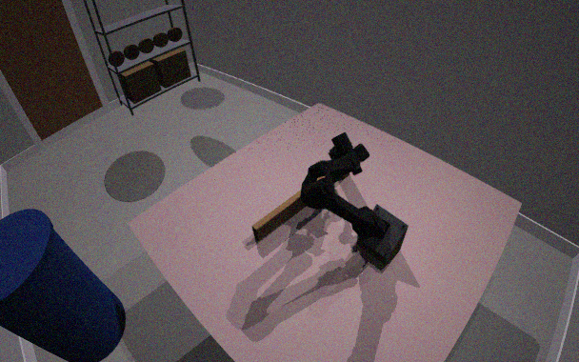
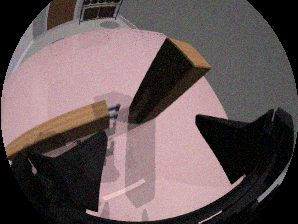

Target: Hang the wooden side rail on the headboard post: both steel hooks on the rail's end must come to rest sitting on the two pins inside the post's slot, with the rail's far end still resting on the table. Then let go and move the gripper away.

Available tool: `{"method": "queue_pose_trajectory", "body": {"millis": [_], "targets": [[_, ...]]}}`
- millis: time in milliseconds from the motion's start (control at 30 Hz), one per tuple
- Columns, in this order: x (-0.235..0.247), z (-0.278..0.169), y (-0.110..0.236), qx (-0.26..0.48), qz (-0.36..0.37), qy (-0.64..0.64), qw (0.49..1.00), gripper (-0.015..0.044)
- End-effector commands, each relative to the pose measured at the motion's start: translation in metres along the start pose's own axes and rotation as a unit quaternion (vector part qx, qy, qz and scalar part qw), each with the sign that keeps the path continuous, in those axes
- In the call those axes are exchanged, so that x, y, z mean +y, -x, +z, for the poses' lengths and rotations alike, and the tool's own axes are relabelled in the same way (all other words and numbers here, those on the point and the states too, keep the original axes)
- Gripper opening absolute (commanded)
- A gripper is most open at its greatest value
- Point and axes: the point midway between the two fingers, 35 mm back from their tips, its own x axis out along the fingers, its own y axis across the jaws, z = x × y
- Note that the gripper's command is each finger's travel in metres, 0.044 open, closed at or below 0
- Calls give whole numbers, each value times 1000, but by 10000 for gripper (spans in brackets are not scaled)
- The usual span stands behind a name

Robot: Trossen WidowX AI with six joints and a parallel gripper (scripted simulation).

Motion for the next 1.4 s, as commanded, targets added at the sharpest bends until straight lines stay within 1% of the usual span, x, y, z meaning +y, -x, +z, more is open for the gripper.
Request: {"method": "queue_pose_trajectory", "body": {"millis": [0, 167, 233, 1200, 1267, 1367], "targets": [[13, 6, 5, -18, -59, -185, 981, 440], [21, 13, 10, -50, -82, -289, 952, 440], [22, 14, 11, -55, -84, -303, 948, 440], [22, 14, 11, -55, -84, -303, 948, 440], [23, 15, 10, -47, -85, -287, 953, 440], [24, 18, 5, -11, -81, -218, 973, 440]]}}
